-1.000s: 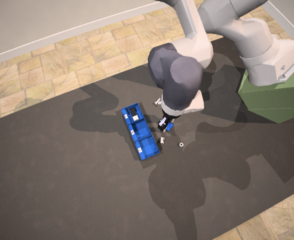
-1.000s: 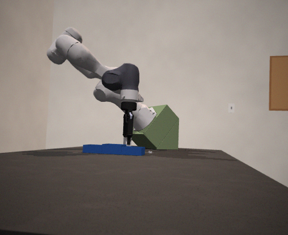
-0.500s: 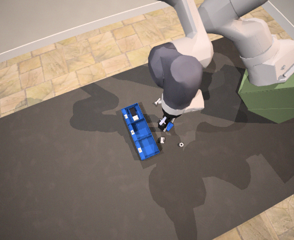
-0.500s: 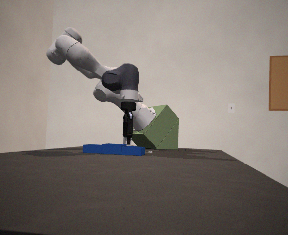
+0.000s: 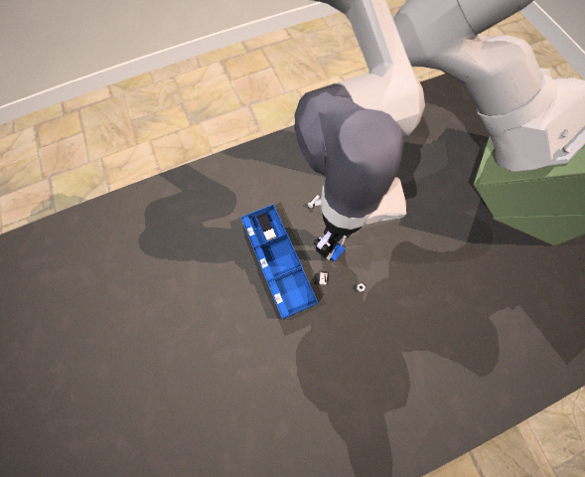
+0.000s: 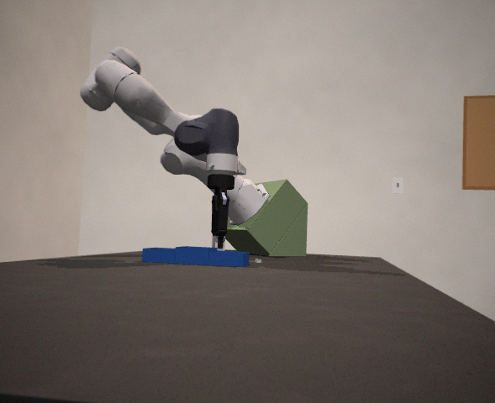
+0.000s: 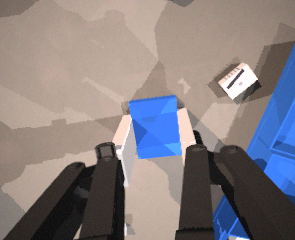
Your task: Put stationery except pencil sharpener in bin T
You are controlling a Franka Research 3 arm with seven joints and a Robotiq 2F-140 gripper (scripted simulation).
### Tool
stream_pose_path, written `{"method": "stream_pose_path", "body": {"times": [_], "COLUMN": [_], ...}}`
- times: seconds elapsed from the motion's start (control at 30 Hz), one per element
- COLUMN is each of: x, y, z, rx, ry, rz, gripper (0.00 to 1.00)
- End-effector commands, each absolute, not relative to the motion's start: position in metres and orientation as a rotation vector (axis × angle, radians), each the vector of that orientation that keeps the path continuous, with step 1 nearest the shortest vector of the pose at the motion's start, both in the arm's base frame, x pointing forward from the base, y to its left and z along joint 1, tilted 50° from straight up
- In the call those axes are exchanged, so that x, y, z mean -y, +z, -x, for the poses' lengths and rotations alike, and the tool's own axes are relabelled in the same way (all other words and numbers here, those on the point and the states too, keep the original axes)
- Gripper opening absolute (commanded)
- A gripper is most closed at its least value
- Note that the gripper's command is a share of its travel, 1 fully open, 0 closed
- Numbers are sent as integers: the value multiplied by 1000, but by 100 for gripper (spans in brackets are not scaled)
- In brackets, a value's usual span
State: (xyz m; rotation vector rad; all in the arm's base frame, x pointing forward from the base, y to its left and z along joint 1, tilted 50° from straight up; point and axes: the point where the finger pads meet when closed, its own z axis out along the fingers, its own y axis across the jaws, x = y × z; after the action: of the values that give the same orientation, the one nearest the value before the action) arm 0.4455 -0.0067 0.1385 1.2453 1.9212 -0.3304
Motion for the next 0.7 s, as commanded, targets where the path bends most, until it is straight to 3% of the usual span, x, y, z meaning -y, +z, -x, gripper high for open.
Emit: {"method": "stream_pose_path", "body": {"times": [0.0, 0.67], "x": [9, 5], "y": [138, 142], "z": [-445, -442], "rx": [-1916, -1916], "ry": [-330, -330], "rz": [-1252, -1252], "gripper": [21, 21]}}
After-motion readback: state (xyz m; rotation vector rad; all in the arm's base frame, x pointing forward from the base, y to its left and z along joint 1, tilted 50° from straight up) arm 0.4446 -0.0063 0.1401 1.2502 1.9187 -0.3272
